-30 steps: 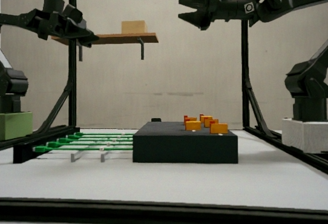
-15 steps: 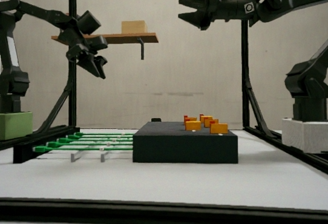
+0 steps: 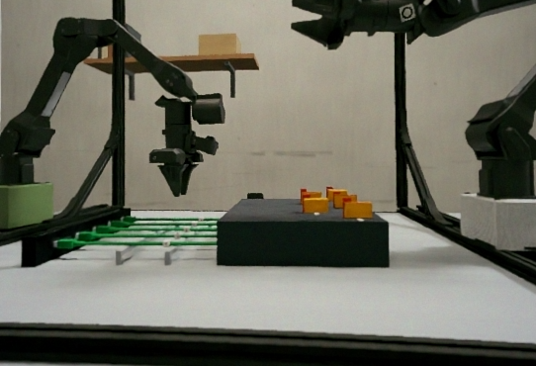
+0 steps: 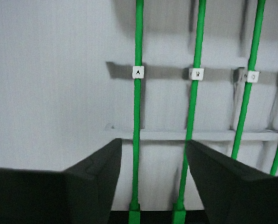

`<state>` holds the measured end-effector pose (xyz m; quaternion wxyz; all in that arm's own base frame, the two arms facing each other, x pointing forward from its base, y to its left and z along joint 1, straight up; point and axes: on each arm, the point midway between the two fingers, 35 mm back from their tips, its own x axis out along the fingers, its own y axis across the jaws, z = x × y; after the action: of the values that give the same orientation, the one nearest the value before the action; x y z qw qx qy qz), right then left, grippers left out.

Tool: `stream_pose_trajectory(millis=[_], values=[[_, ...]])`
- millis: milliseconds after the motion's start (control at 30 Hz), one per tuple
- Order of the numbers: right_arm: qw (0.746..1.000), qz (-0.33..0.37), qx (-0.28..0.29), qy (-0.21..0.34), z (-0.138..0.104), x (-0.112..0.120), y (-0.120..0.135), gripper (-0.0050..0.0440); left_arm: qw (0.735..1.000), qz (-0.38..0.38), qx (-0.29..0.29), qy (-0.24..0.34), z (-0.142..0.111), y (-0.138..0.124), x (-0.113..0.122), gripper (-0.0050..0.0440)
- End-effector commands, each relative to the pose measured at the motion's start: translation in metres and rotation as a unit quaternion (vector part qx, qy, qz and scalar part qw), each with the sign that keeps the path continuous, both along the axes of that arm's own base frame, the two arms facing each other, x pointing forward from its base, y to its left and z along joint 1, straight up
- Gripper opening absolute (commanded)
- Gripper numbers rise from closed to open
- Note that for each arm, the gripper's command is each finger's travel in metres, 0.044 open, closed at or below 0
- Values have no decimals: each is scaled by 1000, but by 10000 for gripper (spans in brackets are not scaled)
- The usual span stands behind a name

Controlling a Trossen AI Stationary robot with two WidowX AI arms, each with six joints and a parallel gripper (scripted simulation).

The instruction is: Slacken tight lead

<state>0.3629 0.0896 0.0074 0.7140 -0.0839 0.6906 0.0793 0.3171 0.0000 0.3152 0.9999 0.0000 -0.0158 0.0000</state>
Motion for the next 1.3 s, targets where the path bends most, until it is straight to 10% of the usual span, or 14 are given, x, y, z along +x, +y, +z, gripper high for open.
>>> stream_pose_trajectory(millis=[0, 433, 467, 1267], values=[[1000, 2, 1, 17, -25, 17, 15, 209, 1000, 0, 0, -9, 8, 0, -1, 440], [1000, 2, 1, 17, -25, 17, 15, 209, 1000, 0, 0, -9, 8, 0, -1, 440], [1000, 2, 1, 17, -75, 17, 15, 209, 1000, 0, 0, -9, 8, 0, -1, 440], [1000, 2, 1, 17, -75, 17, 15, 209, 1000, 0, 0, -9, 8, 0, -1, 440]])
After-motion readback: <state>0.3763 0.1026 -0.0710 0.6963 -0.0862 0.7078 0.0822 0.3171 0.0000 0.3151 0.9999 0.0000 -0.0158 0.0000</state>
